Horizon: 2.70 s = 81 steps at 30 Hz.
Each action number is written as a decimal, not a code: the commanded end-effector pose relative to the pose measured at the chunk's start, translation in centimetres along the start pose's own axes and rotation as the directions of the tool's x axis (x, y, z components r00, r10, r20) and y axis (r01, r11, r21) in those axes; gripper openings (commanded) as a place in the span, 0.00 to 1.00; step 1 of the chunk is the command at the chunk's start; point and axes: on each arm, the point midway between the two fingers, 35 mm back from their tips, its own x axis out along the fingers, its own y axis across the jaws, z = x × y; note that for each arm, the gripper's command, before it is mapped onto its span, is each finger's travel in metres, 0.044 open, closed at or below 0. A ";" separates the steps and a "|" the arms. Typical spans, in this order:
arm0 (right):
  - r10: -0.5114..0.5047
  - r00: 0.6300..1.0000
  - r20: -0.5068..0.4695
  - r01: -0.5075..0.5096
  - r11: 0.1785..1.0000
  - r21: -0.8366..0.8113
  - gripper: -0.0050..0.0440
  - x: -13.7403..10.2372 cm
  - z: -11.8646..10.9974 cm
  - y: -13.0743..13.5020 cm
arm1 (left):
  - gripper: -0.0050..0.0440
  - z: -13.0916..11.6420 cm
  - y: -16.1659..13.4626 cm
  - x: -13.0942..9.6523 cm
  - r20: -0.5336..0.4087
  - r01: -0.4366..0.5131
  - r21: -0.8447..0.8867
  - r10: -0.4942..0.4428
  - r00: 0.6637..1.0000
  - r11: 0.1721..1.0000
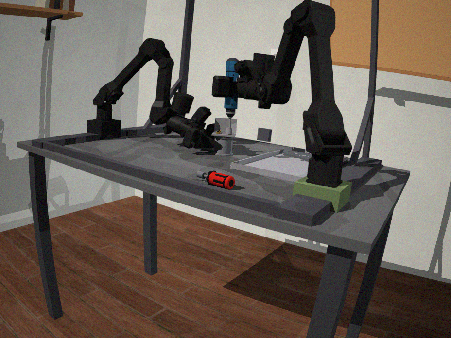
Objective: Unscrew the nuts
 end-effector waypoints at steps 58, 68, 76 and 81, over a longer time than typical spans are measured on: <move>0.000 0.999 0.038 0.000 1.000 0.003 0.59 0.1 1.6 0.0 | 0.43 12.6 0.0 -0.7 0.058 -0.005 0.000 0.005 0.998 1.000; 0.000 0.999 0.038 0.000 1.000 0.003 0.59 0.1 1.6 0.0 | 0.43 12.4 -0.1 -0.6 0.052 -0.005 0.000 0.005 0.999 1.000; 0.000 0.999 0.038 0.000 1.000 0.003 0.59 0.1 1.6 0.0 | 0.43 11.8 -0.1 -0.7 0.038 -0.005 -0.001 0.005 0.999 1.000; 0.000 0.999 0.038 0.000 1.000 0.003 0.59 0.1 1.6 0.0 | 0.43 11.8 -0.1 -0.7 0.038 -0.005 -0.001 0.005 0.999 1.000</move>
